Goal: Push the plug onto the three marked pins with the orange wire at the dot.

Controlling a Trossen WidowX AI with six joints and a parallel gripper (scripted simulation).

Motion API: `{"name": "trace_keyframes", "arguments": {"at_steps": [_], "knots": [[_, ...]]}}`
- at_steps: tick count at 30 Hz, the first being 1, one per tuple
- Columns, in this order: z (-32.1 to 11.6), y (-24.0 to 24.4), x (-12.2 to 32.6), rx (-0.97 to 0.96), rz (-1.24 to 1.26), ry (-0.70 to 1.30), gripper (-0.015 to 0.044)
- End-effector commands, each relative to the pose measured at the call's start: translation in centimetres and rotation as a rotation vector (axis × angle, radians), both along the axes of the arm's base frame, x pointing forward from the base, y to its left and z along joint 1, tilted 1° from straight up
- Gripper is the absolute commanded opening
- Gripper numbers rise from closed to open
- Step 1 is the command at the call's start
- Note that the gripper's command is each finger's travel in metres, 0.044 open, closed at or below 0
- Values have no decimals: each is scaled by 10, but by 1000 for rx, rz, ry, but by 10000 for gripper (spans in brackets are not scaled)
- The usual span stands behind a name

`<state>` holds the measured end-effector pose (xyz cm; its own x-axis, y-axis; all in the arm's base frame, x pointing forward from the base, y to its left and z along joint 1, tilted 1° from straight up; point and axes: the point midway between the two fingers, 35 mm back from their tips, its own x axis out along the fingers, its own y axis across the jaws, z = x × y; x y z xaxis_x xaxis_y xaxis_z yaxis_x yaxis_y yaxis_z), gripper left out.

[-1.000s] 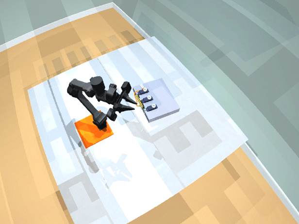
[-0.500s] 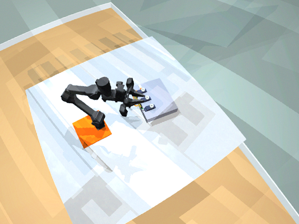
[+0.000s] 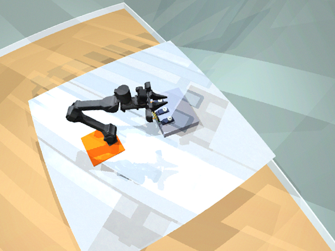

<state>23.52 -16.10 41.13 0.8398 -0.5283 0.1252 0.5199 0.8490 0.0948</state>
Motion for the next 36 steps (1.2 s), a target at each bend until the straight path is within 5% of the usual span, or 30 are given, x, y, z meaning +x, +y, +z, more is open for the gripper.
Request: {"name": "trace_keyframes", "arguments": {"at_steps": [1,28,36], "knots": [[-13,16,17,-7,69,18,115],[-77,154,78,-73,531,78,115],[-92,166,101,-143,565,247,115]]}}
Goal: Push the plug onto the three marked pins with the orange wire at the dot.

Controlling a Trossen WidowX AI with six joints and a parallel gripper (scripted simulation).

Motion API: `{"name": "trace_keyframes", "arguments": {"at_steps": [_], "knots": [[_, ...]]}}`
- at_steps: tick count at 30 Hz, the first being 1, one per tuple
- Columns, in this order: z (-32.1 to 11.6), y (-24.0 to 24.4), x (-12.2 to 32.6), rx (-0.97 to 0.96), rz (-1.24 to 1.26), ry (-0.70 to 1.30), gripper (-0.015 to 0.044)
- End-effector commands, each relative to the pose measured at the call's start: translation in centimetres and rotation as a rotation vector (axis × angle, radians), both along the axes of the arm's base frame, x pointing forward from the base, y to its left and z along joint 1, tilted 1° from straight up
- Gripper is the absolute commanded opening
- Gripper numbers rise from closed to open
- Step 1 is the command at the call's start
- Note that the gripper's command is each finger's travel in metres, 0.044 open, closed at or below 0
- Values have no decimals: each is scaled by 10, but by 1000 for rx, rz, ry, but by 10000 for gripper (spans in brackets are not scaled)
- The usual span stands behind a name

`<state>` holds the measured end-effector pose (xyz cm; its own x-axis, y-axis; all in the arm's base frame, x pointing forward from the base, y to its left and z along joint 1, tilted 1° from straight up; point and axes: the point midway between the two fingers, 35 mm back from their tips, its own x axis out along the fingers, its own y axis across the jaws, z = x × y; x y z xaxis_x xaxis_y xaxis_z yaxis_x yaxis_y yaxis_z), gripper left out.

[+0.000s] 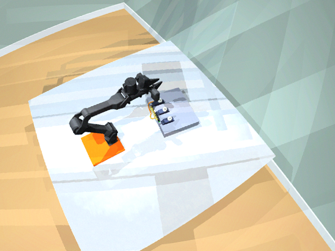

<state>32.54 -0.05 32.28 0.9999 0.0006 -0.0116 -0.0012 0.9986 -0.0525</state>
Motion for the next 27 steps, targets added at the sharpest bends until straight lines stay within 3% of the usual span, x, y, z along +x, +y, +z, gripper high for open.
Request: {"name": "trace_keyframes", "arguments": {"at_steps": [1,27], "knots": [[-6,6,15,-74,20,85,115],[-91,42,81,-586,312,707,115]]}}
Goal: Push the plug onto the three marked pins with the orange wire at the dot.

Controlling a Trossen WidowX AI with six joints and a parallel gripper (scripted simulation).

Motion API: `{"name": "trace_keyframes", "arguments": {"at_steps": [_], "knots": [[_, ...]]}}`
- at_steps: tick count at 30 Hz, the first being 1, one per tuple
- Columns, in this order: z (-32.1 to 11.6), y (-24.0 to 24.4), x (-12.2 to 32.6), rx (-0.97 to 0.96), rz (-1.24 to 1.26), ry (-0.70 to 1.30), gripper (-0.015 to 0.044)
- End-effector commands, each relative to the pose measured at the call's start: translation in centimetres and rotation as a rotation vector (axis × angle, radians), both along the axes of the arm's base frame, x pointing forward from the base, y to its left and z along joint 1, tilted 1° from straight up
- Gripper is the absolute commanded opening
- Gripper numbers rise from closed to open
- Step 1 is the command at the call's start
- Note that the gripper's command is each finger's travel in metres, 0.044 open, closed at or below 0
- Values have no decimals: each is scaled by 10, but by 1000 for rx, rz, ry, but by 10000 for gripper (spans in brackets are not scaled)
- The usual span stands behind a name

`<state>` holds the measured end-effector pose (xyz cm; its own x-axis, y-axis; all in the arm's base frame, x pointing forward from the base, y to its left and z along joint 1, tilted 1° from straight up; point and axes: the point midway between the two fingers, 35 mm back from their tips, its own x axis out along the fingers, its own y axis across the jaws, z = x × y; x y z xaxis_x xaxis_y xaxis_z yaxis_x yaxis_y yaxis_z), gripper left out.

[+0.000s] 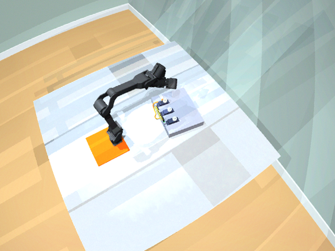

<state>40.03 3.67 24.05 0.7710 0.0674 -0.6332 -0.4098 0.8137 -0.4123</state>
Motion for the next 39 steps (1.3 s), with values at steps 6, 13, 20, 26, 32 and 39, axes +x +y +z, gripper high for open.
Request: {"name": "trace_keyframes", "arguments": {"at_steps": [6,13,20,26,32,39], "knots": [[-31,14,11,-157,160,220,115],[-56,23,13,-256,300,387,115],[-80,33,11,-339,454,552,115],[-99,40,6,-397,597,691,115],[-110,44,2,-425,684,770,115],[-119,44,3,-425,684,770,115]]}}
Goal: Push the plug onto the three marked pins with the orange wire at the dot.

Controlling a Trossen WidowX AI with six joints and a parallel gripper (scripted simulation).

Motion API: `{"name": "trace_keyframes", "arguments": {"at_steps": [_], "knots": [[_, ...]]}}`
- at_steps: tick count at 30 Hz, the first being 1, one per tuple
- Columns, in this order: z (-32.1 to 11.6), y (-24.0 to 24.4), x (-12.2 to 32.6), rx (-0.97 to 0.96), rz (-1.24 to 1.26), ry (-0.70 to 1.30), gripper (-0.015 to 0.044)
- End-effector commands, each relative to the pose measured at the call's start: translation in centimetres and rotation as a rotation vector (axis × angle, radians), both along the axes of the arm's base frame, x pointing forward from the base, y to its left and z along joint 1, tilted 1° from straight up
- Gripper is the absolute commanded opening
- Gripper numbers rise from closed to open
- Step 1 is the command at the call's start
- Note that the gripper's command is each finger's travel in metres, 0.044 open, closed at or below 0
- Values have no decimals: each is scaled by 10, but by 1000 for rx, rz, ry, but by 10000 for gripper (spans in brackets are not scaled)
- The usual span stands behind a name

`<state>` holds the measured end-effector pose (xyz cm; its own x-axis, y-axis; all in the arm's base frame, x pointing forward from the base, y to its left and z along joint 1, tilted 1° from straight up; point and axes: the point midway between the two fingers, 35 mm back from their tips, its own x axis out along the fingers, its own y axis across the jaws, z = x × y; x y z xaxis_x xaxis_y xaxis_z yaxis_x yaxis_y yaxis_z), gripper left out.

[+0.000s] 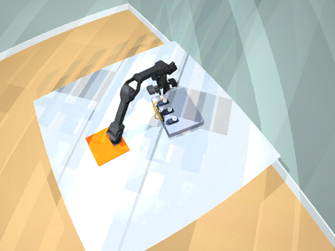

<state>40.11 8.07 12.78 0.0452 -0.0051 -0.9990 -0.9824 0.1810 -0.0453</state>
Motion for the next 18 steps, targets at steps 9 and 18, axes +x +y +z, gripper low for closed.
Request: {"name": "trace_keyframes", "arguments": {"at_steps": [9,18], "knots": [[-23,0,2,-3,9,0,115],[-34,0,3,-4,9,0,115]]}}
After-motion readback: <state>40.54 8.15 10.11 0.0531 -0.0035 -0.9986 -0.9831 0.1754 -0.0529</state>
